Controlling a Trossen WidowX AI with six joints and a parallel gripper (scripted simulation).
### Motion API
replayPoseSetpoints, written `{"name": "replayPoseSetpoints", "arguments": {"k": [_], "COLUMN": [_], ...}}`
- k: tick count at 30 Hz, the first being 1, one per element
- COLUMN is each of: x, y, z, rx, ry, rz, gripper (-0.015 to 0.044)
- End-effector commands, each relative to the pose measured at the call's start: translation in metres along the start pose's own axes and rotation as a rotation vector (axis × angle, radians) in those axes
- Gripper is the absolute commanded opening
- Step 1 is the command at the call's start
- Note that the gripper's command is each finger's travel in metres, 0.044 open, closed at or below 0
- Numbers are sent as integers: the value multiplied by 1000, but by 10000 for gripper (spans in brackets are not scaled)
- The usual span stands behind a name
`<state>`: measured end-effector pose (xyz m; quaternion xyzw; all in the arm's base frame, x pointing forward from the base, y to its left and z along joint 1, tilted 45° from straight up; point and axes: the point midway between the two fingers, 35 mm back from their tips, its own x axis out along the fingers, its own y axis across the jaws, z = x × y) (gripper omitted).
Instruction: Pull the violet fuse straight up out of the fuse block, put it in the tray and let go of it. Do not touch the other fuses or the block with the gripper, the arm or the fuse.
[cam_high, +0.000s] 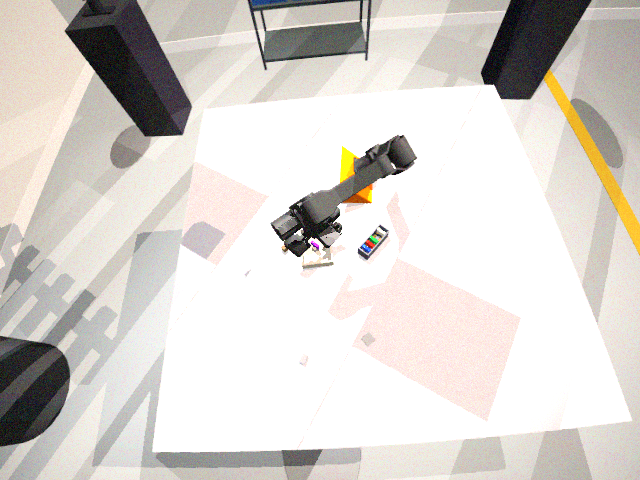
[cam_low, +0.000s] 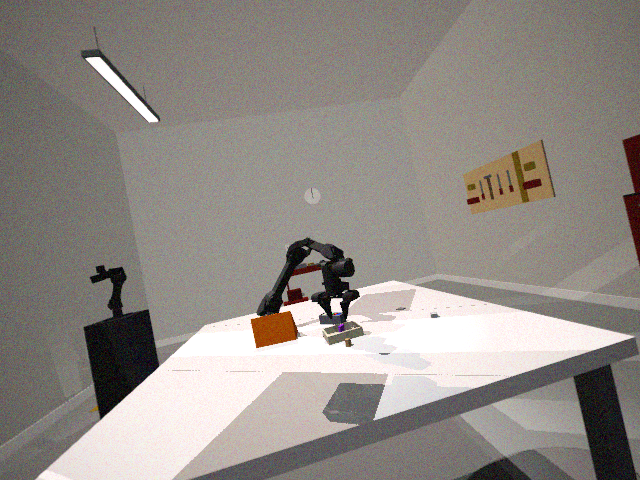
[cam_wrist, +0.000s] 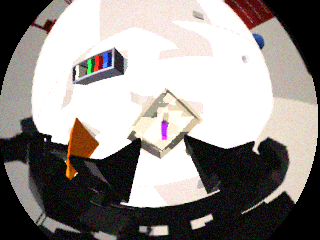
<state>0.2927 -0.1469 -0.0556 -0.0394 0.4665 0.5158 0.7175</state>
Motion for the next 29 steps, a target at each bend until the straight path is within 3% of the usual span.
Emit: {"name": "replayPoseSetpoints", "arguments": {"k": [1,29], "x": [-28,-28], "y": [-2,-1], "z": [-2,-1], "rx": [-2,4], "ry": [0,-6], "rz": [-16,-15], "gripper": [330,330]}}
